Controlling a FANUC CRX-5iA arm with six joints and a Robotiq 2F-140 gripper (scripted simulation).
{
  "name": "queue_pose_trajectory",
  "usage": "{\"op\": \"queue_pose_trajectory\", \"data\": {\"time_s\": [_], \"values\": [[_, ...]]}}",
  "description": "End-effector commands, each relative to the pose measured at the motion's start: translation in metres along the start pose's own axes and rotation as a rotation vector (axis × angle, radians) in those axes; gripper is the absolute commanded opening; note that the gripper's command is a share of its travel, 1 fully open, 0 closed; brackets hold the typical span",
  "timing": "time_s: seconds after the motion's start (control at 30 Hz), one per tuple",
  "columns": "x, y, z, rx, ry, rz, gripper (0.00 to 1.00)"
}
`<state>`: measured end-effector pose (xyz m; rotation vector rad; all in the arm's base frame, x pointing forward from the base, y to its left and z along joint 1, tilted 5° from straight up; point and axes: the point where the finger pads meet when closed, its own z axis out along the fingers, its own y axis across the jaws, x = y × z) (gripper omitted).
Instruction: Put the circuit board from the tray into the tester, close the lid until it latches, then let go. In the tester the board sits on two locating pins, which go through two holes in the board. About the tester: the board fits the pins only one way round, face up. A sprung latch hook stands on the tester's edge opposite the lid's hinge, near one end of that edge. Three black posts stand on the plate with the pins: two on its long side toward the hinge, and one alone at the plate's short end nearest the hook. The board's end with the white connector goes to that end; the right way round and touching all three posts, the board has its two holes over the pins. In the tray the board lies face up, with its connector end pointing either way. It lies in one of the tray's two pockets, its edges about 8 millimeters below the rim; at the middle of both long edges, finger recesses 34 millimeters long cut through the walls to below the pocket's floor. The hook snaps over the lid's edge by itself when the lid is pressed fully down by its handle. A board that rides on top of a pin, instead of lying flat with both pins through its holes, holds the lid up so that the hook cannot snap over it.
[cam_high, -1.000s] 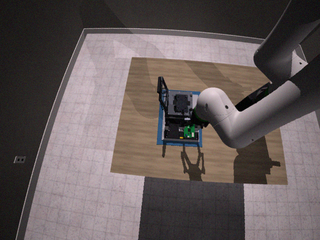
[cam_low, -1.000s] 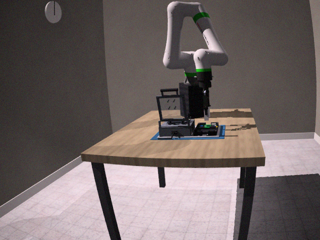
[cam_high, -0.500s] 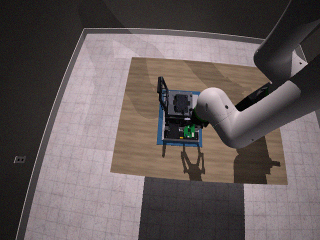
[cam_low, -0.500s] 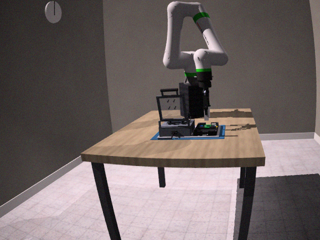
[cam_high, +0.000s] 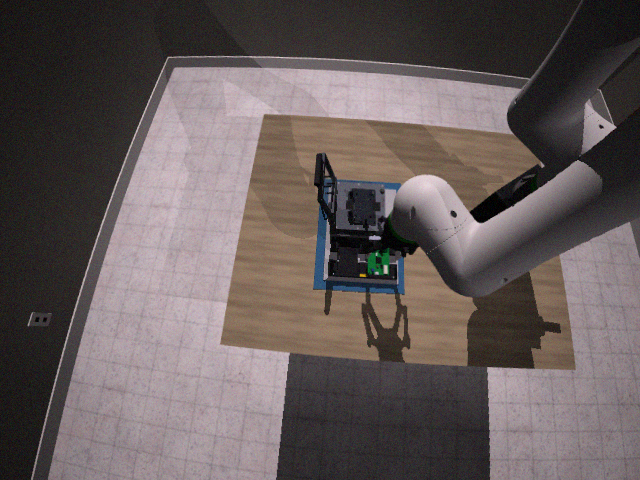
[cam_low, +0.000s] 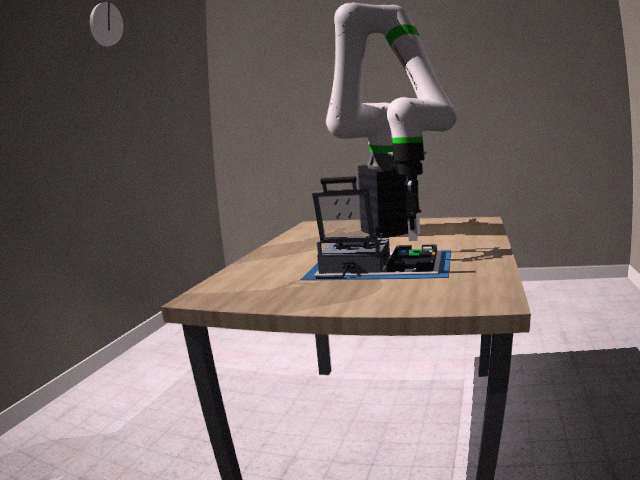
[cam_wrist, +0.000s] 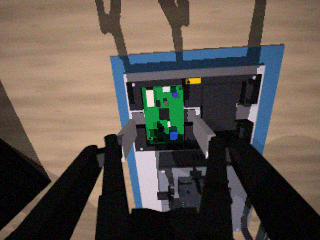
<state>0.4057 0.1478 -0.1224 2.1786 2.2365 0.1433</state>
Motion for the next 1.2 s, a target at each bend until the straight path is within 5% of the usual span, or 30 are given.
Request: {"op": "queue_pose_trajectory", "data": {"time_s": [0.0,1.17], "values": [[0.0000,0.0002,-0.0003,0.000,0.000,0.000,0.58],[0.0000,0.0002,-0.0033,0.000,0.000,0.000,0.58]]}}
